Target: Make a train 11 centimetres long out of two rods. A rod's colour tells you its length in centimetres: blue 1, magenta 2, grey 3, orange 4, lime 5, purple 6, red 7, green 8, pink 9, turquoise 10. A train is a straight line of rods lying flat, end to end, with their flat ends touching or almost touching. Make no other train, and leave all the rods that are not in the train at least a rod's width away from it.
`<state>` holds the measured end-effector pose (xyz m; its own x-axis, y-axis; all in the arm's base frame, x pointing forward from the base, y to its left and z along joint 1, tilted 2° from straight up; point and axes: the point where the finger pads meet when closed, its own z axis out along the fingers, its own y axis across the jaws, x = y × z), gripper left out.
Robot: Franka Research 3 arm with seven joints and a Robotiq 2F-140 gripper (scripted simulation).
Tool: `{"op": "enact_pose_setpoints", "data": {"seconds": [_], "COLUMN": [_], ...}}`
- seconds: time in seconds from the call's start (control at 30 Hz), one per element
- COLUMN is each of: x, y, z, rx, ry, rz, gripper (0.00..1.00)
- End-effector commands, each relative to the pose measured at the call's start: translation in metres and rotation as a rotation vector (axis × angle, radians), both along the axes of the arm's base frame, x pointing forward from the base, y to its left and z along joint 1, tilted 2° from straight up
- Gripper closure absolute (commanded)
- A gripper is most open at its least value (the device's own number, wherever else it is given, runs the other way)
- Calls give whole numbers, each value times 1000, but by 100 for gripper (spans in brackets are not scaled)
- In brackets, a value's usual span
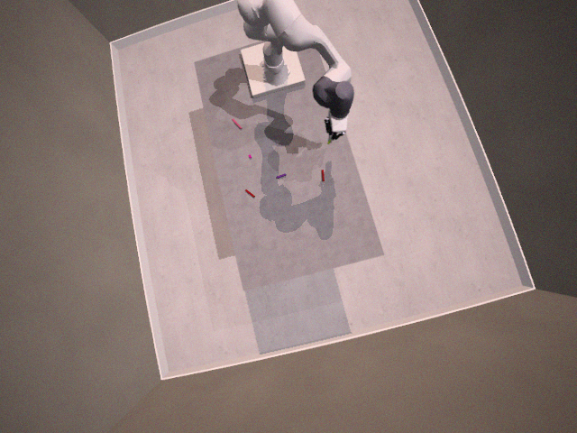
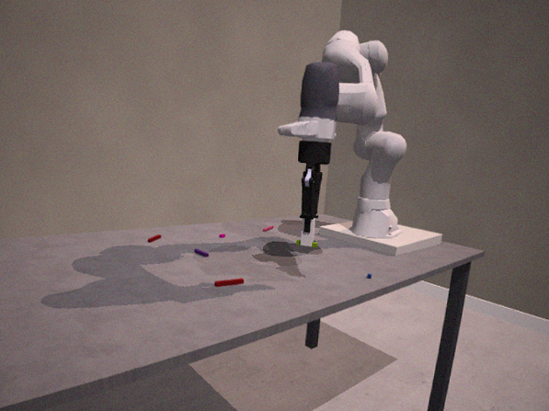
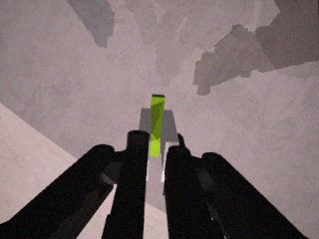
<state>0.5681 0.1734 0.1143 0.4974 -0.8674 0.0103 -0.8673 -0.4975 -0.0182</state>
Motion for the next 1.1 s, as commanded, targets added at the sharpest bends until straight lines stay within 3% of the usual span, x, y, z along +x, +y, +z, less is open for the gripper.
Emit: {"op": "enact_pose_setpoints", "data": {"seconds": [0.0, 0.4, 0.87, 1.07], "x": [2, 2, 6, 6], "y": [-1, -1, -1, -1], "z": [1, -6, -62, -75], "rx": [1, 0, 0, 0], "ry": [-8, -8, -8, -8], "rz": [36, 34, 34, 34], "gripper": [88, 88, 88, 88]}}
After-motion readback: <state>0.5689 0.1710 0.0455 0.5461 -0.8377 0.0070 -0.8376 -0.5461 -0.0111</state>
